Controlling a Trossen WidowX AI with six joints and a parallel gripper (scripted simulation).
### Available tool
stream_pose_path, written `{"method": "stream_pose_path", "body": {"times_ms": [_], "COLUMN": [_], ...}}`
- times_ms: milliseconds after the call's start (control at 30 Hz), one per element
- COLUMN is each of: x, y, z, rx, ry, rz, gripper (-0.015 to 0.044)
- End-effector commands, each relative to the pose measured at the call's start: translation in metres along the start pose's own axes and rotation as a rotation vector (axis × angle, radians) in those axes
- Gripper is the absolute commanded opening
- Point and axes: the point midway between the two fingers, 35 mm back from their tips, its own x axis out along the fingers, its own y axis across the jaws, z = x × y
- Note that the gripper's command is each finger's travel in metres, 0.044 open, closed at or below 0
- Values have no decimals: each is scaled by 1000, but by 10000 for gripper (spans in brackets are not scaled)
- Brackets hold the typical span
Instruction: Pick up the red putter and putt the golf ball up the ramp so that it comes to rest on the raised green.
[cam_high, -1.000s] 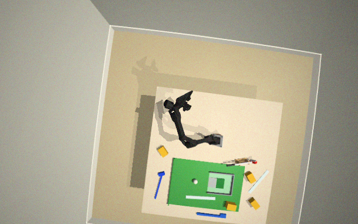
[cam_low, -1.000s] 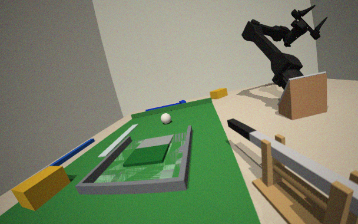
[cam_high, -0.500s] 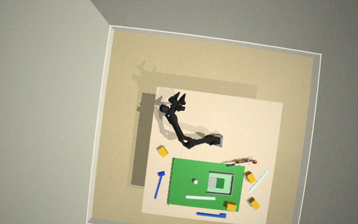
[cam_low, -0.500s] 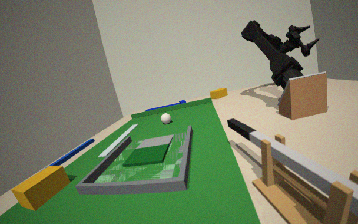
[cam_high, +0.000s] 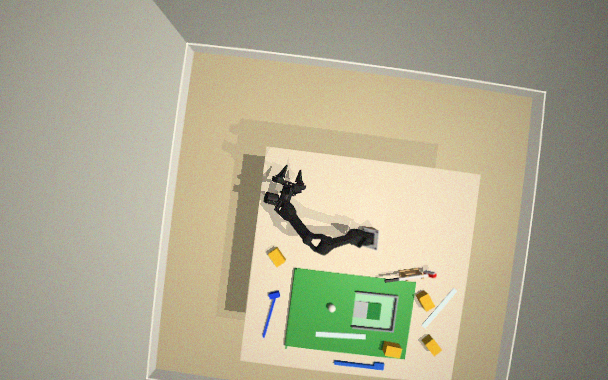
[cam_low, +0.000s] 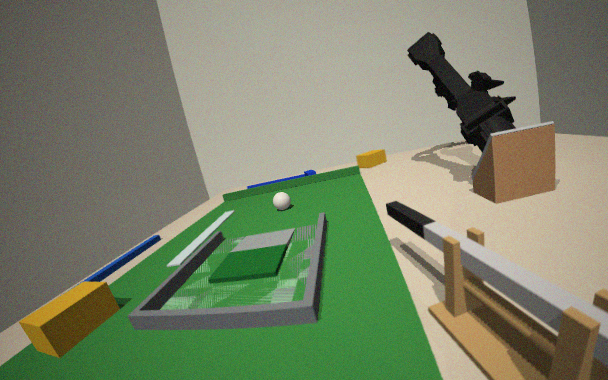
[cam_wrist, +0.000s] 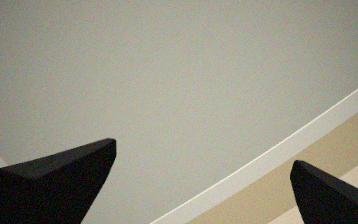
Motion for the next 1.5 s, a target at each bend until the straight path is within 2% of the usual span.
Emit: {"method": "stream_pose_path", "body": {"times_ms": [0,367,733,1100,1467], "x": [-22,-94,-184,-283,-383], "y": [-6,-17,-30,-45,-60], "z": [-26,-83,-121,-135,-122], "rx": [-110,-386,-663,-909,-1099], "ry": [120,433,755,1059,1327], "rz": [-4,49,192,431,760], "gripper": [440,440,440,440,440]}}
